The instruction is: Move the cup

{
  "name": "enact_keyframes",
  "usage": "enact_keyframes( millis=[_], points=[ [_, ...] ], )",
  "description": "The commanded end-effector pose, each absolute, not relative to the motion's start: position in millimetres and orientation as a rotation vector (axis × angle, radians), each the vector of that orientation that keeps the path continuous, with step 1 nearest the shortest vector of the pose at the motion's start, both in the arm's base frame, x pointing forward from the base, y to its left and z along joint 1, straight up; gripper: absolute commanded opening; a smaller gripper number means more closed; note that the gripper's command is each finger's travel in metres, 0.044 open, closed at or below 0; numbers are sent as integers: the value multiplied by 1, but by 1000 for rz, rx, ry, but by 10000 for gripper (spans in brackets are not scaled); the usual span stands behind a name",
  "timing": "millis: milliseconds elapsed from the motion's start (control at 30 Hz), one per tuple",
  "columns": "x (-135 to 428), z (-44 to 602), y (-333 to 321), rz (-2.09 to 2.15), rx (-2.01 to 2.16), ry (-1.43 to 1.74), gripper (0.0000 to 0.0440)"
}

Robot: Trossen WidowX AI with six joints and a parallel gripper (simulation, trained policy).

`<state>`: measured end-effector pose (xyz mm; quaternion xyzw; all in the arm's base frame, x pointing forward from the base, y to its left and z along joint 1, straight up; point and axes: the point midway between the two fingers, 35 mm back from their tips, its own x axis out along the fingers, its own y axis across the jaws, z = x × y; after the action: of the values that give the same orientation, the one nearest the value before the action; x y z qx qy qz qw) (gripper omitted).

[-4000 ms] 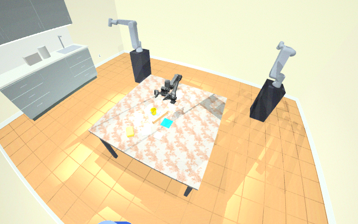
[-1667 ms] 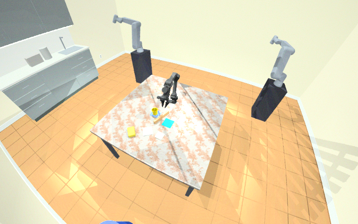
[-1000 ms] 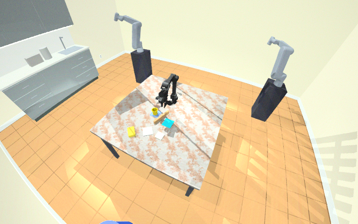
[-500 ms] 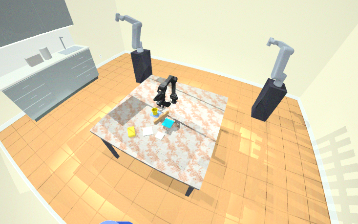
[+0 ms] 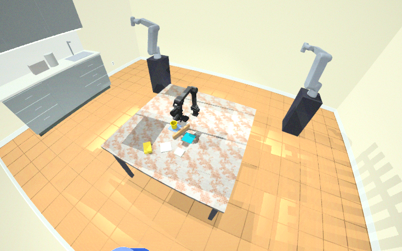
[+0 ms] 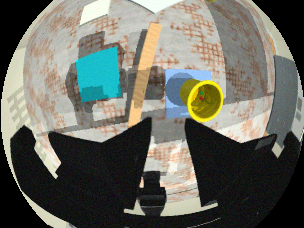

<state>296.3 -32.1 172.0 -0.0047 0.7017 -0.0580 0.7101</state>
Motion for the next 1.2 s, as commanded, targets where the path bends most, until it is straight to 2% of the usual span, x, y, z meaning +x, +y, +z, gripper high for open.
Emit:
enact_keyframes(
  millis=[0, 567, 1000, 1100, 1167],
  points=[
    [297, 160, -40, -132, -19, 1585, 157],
    [294, 115, -70, -103, -49, 1658, 194],
    [289, 71, -81, 0, -114, 1702, 204],
    [288, 61, -81, 42, -138, 1707, 199],
    [287, 57, -82, 70, -160, 1708, 154]
  ],
)
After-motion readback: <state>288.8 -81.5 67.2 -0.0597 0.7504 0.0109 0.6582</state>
